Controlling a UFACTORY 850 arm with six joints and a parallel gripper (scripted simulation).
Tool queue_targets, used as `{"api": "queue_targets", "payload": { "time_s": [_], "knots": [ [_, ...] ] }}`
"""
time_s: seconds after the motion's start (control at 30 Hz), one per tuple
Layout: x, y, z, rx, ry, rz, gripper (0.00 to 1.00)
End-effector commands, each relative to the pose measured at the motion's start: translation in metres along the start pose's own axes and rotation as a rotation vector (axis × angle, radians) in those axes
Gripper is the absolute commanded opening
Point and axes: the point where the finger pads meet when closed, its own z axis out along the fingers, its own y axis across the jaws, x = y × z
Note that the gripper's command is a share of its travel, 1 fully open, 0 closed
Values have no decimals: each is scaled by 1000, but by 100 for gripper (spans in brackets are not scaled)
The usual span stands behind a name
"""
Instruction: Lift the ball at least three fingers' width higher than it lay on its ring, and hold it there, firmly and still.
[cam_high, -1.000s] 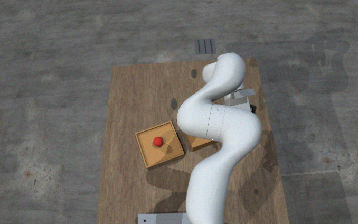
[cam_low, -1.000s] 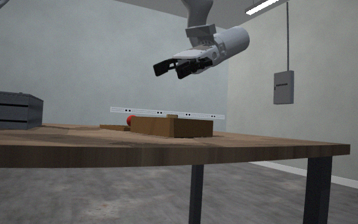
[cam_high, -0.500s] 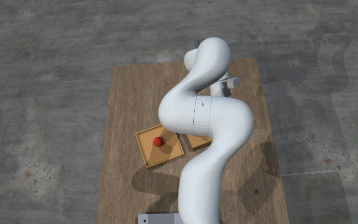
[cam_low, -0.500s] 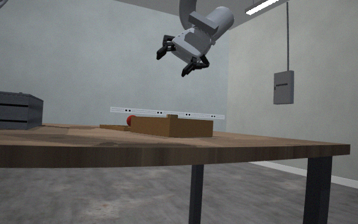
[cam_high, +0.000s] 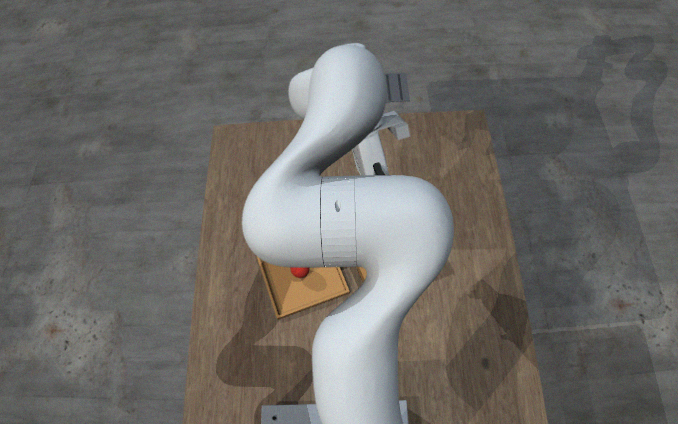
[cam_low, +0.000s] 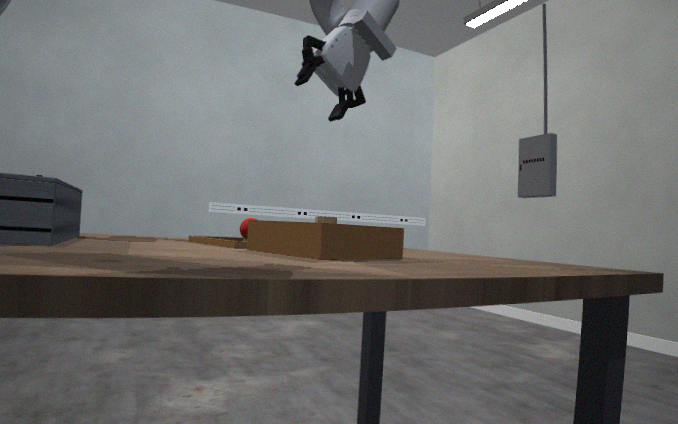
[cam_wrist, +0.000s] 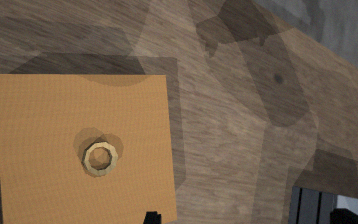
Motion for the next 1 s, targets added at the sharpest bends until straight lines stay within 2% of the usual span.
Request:
{"api": "queue_targets", "payload": {
  "time_s": [0.0,0.13,0.2,0.23,0.27,0.47,0.7,0.77,0.8,0.97],
  "knots": [
    [-35,1,-36,109,30,-256,100],
    [-64,7,-63,177,88,-462,100],
    [-64,7,-63,177,88,-462,100],
    [-71,9,-69,227,130,-611,100],
    [-78,6,-68,233,144,-648,100],
    [-116,-25,-19,255,227,-932,100],
    [-155,-48,30,249,336,-1318,100],
    [-155,-48,30,249,336,-1318,100],
    [-160,-50,37,246,382,-1478,100],
    [-181,-59,64,229,450,-1686,100]
  ]
}}
